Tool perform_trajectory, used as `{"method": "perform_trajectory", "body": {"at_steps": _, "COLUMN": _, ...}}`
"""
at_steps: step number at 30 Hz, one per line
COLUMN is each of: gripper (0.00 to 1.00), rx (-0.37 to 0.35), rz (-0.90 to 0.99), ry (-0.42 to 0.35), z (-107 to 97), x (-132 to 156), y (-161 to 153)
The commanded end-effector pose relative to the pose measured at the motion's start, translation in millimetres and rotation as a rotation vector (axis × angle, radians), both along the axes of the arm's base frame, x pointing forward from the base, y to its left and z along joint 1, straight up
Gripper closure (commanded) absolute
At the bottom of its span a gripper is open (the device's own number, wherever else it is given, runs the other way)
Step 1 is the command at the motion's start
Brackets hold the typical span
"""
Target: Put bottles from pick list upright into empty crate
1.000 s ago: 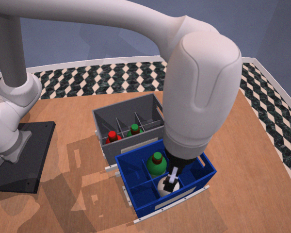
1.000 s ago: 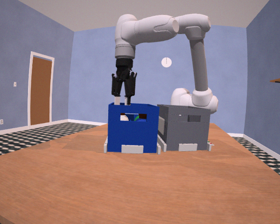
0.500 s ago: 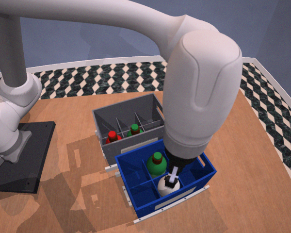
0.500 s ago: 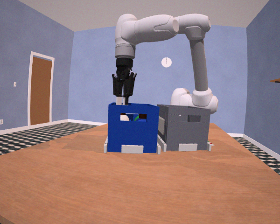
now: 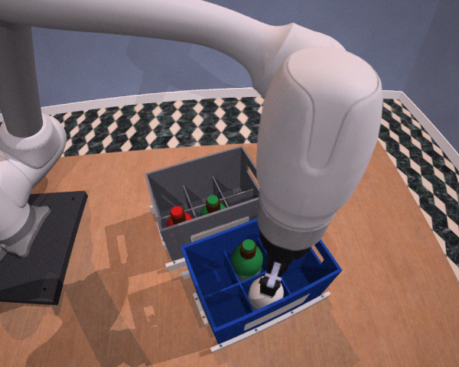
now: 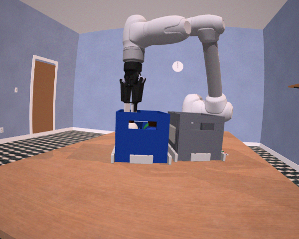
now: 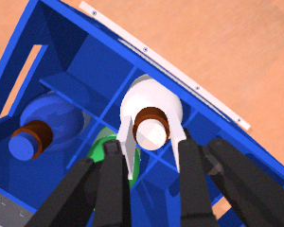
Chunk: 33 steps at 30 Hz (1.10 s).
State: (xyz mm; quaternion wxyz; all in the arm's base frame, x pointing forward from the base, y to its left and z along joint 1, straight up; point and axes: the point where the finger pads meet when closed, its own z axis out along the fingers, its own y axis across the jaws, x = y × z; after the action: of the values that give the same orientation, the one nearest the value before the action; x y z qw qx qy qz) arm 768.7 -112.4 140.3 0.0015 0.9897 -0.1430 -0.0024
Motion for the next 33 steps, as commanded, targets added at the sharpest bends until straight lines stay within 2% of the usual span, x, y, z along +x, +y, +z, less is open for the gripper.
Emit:
{"method": "perform_trajectory", "body": {"at_steps": 1, "gripper": 1.0, "rx": 0.0, "rz": 0.0, "ry": 0.0, "z": 0, "x": 0, "y": 0}}
{"method": "perform_trajectory", "body": {"at_steps": 20, "gripper": 1.0, "rx": 0.0, "rz": 0.0, "ry": 0.0, "z": 0, "x": 0, "y": 0}}
{"method": "perform_trajectory", "body": {"at_steps": 33, "gripper": 1.0, "rx": 0.0, "rz": 0.0, "ry": 0.0, "z": 22, "x": 0, "y": 0}}
